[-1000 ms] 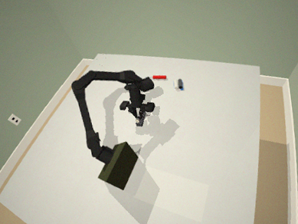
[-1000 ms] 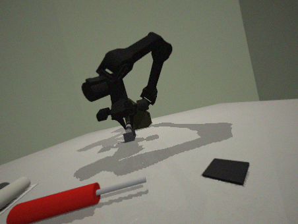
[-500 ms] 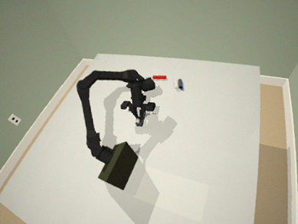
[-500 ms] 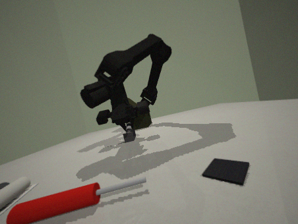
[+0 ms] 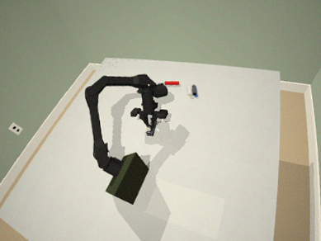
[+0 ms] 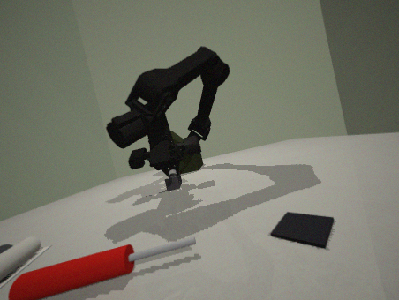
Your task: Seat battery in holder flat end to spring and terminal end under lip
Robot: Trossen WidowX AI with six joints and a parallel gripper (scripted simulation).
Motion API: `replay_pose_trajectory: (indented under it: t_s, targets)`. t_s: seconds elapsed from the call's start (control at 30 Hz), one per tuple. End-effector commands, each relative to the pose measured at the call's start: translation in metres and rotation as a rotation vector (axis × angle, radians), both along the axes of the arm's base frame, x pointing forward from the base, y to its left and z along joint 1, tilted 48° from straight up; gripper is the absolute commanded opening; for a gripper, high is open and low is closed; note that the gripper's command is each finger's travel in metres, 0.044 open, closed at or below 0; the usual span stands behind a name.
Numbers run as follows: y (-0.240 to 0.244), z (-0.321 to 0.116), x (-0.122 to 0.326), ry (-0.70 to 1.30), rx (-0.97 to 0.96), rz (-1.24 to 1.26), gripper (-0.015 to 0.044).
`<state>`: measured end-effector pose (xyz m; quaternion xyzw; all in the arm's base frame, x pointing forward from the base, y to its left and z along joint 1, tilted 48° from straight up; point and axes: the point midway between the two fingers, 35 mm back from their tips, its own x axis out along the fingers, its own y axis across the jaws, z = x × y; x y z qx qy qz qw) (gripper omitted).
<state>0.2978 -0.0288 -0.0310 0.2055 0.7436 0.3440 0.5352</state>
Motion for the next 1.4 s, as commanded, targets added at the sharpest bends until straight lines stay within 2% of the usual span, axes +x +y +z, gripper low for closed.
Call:
replay_pose_trajectory:
  t_s: [0.0,1.37]
  targets:
    - [0.001,-0.001,0.003,0.003,-0.002,0.006,0.008]
    - [0.001,-0.003,0.018,-0.035,-0.002,-0.04,0.008]
